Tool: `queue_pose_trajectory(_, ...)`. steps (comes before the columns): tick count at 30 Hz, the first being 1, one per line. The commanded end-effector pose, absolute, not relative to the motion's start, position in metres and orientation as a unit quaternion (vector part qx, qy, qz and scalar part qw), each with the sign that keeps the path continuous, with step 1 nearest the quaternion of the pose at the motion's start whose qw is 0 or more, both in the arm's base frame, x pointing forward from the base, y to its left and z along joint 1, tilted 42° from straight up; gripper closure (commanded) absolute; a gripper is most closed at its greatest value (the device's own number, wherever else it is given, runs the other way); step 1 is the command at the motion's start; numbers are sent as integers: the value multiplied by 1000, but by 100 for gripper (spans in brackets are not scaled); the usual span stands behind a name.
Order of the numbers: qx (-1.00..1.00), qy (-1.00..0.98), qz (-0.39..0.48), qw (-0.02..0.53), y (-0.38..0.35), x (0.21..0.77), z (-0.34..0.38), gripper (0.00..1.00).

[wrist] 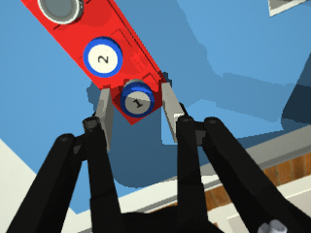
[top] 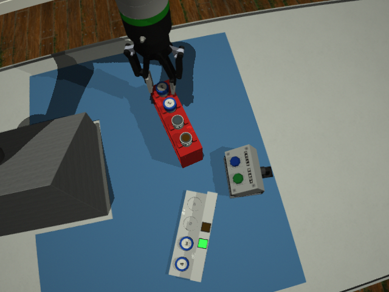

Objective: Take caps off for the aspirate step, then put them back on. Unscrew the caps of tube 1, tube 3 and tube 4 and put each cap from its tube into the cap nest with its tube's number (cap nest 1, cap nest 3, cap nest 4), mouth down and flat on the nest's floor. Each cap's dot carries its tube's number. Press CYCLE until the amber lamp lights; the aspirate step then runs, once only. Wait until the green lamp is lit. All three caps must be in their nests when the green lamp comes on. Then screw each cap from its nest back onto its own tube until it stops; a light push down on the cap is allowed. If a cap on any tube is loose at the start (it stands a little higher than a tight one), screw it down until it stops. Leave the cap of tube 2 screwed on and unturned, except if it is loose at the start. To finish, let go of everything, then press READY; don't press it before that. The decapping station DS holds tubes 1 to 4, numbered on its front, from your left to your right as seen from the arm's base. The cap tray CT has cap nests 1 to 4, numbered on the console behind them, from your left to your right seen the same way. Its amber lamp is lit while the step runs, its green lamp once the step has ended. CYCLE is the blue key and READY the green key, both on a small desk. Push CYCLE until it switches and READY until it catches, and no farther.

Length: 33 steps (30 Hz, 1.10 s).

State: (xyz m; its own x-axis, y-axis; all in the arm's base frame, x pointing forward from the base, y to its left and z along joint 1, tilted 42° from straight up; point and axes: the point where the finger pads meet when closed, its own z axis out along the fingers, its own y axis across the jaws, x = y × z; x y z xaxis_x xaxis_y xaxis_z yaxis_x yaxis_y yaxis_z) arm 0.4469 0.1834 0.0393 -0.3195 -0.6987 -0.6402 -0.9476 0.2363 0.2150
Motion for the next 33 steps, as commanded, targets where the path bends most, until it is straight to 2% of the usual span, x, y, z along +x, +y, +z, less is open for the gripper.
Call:
queue_pose_trajectory(1,-543,757,294,212,183,447,39,65)
queue_pose_trajectory(4,-543,757,294,212,183,447,39,65)
queue_pose_trajectory(7,-634,684,265,247,183,447,40,65)
queue_pose_trajectory(19,-778,513,198,302,183,447,40,65)
queue_pose_trajectory(27,-849,384,149,330,183,447,40,65)
queue_pose_trajectory(33,-849,384,149,330,183,447,40,65)
